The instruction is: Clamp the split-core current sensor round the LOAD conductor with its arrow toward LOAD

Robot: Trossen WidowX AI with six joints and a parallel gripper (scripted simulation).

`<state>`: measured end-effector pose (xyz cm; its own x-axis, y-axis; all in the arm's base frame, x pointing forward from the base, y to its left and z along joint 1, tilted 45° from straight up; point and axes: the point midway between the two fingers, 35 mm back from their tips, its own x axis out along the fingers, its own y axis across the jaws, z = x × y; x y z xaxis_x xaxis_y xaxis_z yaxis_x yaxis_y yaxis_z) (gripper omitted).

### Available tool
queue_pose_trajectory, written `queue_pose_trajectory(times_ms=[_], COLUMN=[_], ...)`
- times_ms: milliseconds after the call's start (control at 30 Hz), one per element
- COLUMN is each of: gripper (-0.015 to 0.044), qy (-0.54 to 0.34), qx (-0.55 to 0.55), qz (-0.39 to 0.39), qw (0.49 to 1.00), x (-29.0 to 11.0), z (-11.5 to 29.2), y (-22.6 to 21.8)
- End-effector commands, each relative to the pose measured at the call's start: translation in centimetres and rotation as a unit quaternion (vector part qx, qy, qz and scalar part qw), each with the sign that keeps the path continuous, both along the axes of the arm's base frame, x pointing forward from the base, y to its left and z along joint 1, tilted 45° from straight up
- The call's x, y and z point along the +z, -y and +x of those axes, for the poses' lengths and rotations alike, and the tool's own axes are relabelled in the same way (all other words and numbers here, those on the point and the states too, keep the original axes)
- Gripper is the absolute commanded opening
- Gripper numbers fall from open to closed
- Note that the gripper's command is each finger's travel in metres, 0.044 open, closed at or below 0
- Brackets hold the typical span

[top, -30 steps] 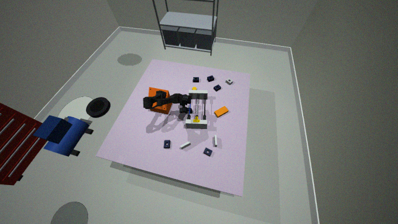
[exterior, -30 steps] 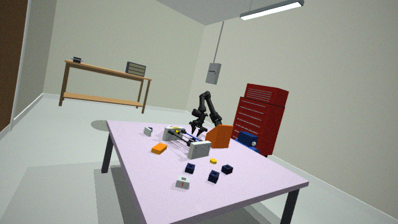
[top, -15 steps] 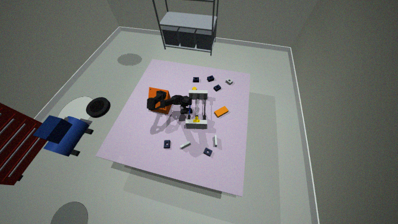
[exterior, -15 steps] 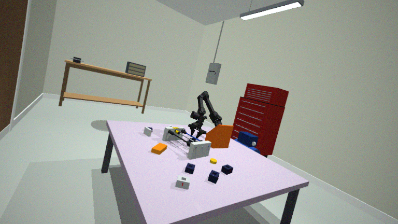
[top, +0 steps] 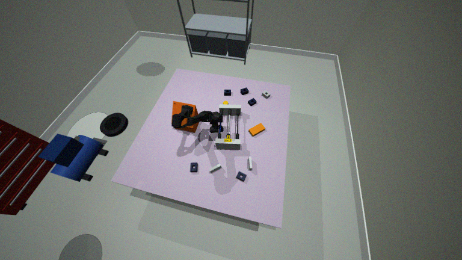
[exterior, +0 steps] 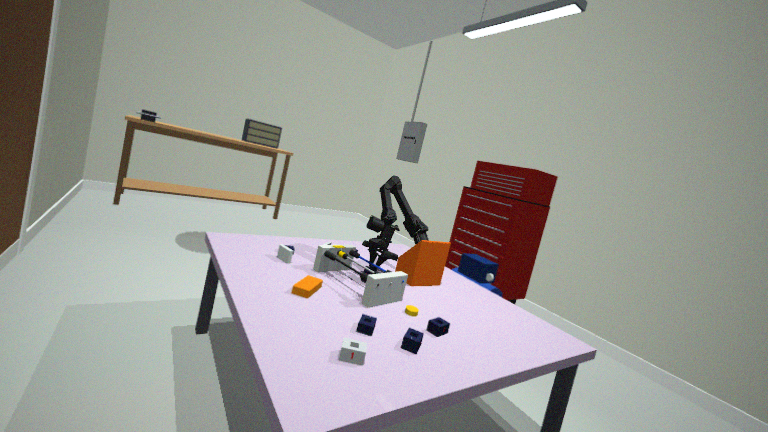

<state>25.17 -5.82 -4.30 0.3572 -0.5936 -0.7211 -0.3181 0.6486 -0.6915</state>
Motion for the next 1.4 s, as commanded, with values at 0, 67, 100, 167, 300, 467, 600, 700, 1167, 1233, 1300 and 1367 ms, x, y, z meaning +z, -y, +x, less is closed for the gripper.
queue_pose_trajectory(times_ms=[0, 67, 100, 167, 300, 467, 600, 700, 1167, 1233, 1300, 1367], gripper=[0.0115, 0.0101, 0.0095, 0.0081, 0.0015, 0.0000, 0.0000, 0.0000, 0.0131, 0.0184, 0.0236, 0.0286], qy=[0.000, 0.000, 0.000, 0.000, -0.002, -0.002, -0.003, -0.004, -0.005, -0.005, -0.005, -0.005], qx=[-0.001, -0.001, -0.001, -0.001, 0.000, 0.000, 0.000, 0.000, -0.002, -0.002, -0.002, -0.002], qz=[0.000, 0.000, 0.000, 0.000, 0.000, -0.001, -0.001, -0.001, -0.002, -0.002, -0.002, -0.002], qw=[1.000, 1.000, 1.000, 1.000, 1.000, 1.000, 1.000, 1.000, 1.000, 1.000, 1.000, 1.000], x=[0.0, 0.0, 0.0, 0.0, 0.1, 0.3, 0.6, 0.7, 0.7, 0.7, 0.7, 0.7], z=[0.0, 0.0, 0.0, 0.0, -0.1, -1.0, -2.5, -3.7, -5.5, -5.5, -5.5, -5.5], y=[0.0, 0.0, 0.0, 0.0, -0.1, 0.2, 0.7, 1.0, 1.5, 1.5, 1.5, 1.5])
